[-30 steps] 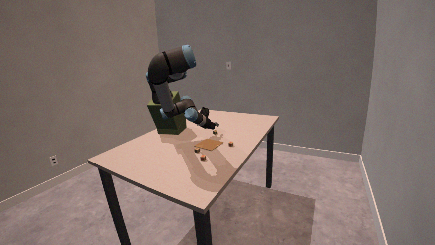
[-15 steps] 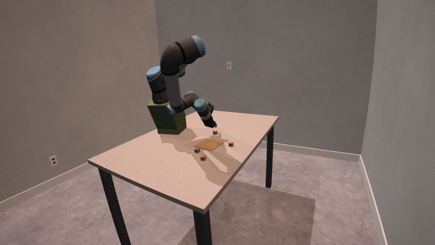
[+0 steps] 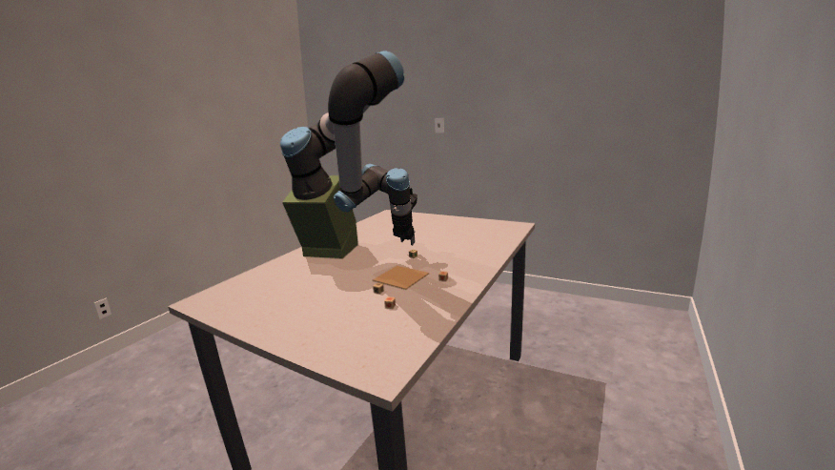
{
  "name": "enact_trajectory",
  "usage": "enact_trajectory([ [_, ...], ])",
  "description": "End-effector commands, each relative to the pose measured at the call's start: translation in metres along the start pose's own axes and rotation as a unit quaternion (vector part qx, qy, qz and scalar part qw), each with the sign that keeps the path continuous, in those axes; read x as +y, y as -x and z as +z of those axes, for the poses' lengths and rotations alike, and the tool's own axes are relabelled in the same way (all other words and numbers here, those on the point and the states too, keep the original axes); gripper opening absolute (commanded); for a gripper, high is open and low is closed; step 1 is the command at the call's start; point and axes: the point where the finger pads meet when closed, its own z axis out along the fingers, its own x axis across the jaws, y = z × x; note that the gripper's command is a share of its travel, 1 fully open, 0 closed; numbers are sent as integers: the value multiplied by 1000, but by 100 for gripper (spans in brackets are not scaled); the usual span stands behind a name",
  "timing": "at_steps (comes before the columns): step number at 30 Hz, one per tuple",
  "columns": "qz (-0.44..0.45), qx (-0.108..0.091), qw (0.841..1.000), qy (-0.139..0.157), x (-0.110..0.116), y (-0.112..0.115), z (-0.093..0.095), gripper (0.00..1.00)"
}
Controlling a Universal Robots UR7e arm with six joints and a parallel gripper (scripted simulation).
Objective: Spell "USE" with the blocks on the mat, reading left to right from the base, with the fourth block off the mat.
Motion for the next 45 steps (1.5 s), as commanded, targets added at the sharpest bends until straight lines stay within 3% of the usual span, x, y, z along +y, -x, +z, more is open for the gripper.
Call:
enact_trajectory([
  [1, 11, 18, 998, 66, 1, -5, -9, 79],
  [11, 35, 75, 983, 162, -3, -17, -34, 79],
  [18, 43, 99, 976, 187, -6, -22, -45, 79],
  [25, 46, 107, 974, 195, -7, -23, -49, 79],
  [26, 46, 107, 974, 195, -7, -23, -49, 100],
  [37, 47, 107, 974, 194, -7, -23, -49, 100],
  [45, 126, 123, 967, 185, 5, -23, -51, 100],
])
